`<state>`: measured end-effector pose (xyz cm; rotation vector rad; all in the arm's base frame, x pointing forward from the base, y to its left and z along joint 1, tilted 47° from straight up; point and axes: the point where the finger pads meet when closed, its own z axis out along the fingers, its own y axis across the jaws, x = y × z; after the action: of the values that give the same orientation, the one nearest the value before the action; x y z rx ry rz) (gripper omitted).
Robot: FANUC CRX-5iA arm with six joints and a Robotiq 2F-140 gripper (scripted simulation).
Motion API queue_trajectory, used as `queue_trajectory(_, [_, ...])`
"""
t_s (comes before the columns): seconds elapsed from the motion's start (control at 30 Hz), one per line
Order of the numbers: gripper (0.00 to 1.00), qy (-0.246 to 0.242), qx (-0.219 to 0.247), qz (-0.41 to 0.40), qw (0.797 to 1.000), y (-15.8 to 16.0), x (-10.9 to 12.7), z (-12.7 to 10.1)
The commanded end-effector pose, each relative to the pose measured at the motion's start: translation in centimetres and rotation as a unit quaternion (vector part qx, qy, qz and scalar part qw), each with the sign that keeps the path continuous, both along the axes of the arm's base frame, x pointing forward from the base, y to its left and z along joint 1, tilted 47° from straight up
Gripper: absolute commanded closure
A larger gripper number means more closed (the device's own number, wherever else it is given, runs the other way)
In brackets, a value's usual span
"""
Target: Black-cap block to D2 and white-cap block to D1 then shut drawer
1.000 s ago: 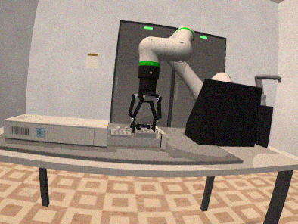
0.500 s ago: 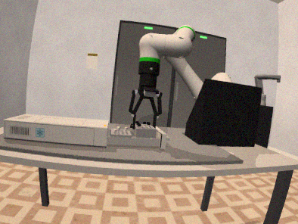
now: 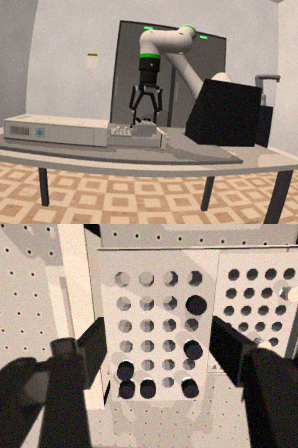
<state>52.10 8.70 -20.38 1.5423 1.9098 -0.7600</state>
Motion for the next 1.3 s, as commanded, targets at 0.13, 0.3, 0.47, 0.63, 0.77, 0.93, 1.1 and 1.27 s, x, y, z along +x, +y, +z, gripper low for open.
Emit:
queue_trajectory(0.13, [0.90, -0.001, 0.001, 0.001, 1.000, 0.7, 0.0, 0.6])
queue_trajectory(0.3, [0.90, -0.001, 0.001, 0.001, 1.000, 1.1, 0.0, 1.0])
queue_trajectory(0.47, [0.90, -0.001, 0.001, 0.001, 1.000, 1.5, -0.1, 1.3])
queue_trajectory(0.63, [0.90, -0.001, 0.001, 0.001, 1.000, 2.0, -0.1, 1.8])
queue_trajectory(0.77, [0.90, -0.001, 0.001, 0.001, 1.000, 2.4, -0.2, 2.1])
queue_trajectory(0.93, [0.90, -0.001, 0.001, 0.001, 1.000, 2.7, -0.2, 2.4])
queue_trajectory(1.1, [0.90, -0.001, 0.001, 0.001, 1.000, 3.1, -0.2, 2.9])
queue_trajectory(1.27, [0.90, -0.001, 0.001, 0.001, 1.000, 3.6, -0.3, 3.3])
